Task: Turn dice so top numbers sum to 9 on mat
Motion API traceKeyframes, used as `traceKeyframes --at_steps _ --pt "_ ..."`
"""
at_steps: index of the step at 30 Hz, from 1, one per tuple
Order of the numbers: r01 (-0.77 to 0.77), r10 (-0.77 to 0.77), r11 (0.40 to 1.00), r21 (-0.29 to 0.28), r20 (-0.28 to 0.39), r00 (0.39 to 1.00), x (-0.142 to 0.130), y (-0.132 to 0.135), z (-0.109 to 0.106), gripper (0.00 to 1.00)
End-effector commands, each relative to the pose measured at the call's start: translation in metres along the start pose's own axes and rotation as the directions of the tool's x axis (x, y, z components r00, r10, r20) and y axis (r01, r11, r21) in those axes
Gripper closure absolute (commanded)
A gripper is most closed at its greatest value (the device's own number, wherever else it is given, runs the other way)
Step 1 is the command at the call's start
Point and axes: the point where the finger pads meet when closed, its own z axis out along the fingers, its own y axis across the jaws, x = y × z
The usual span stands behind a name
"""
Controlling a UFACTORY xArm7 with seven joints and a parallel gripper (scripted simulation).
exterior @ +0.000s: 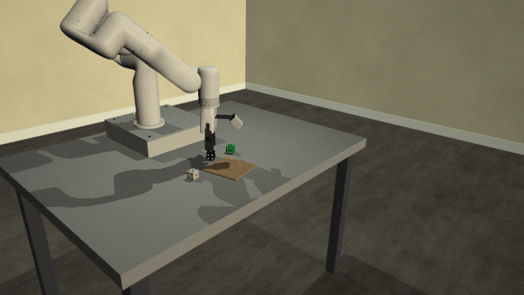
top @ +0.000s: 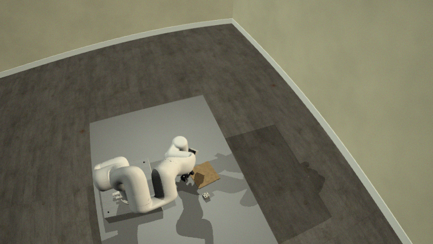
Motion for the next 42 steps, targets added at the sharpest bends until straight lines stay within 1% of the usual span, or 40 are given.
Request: traceKeyframes --at_steps 1,13,42 --pt "0.0 0.0 1.0 -0.002 -0.002 1.0 0.0012 0.0004 0.0032 0.53" --pt "0.0 0.0 1.0 -0.002 -0.002 1.0 0.0012 0.0003 0.0077 0.53" --pt "0.0 0.0 1.0 -0.002 -0.002 1.0 0.0012 0.0003 0.0079 0.53"
